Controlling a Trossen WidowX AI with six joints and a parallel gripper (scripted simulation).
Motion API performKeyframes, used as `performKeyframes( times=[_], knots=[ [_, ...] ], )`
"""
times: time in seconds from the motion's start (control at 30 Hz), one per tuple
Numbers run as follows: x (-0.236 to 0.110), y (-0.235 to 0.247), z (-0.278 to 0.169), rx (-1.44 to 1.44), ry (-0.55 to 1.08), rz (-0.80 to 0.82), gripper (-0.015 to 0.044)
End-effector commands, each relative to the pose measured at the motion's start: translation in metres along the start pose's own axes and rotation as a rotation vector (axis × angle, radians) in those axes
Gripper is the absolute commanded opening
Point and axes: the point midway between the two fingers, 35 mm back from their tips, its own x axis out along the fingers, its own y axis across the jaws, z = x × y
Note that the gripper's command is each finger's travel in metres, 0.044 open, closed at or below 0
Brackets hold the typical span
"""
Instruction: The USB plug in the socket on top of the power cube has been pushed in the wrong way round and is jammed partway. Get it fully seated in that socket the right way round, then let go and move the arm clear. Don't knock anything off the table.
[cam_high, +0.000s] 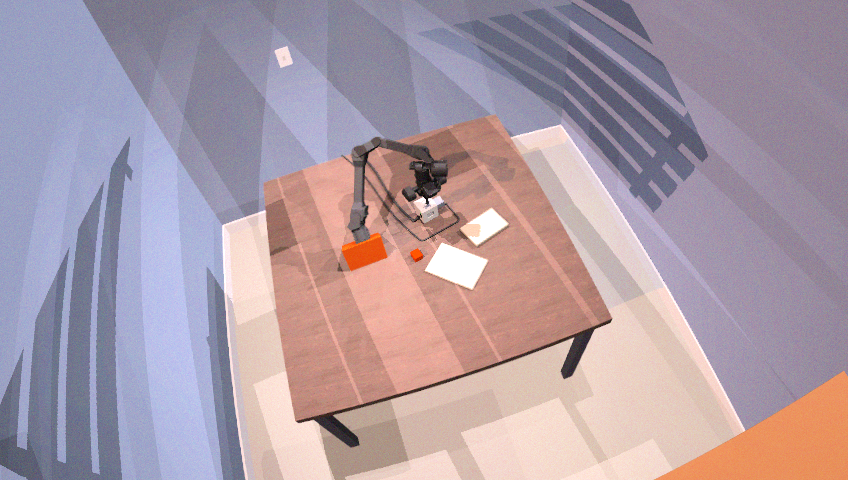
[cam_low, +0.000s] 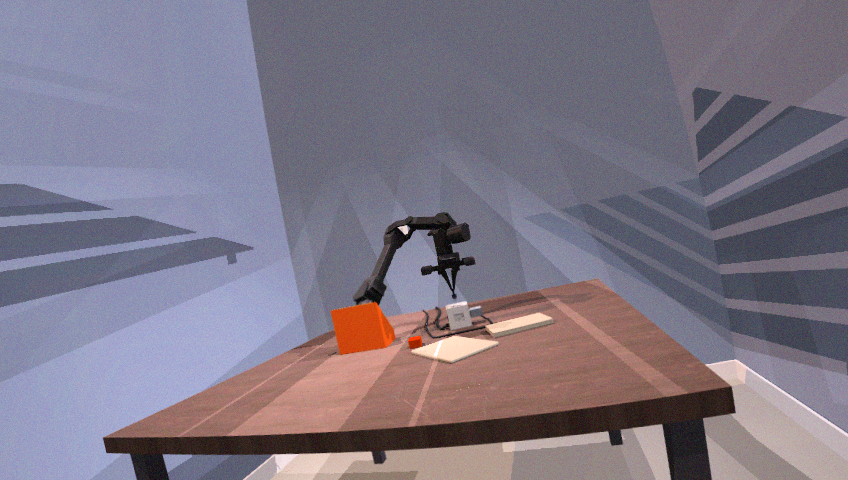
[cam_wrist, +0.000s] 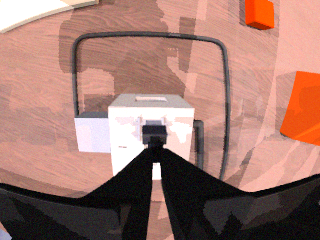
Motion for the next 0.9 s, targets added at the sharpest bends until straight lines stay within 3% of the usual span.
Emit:
performKeyframes(
  times=[0.0, 0.87],
  knots=[
    [0.0007, 0.0, -0.0009, -0.003, 0.008, 0.001, 0.0],
    [0.0037, 0.0002, -0.0026, -0.001, 0.029, 0.001, 0.0]
  ],
)
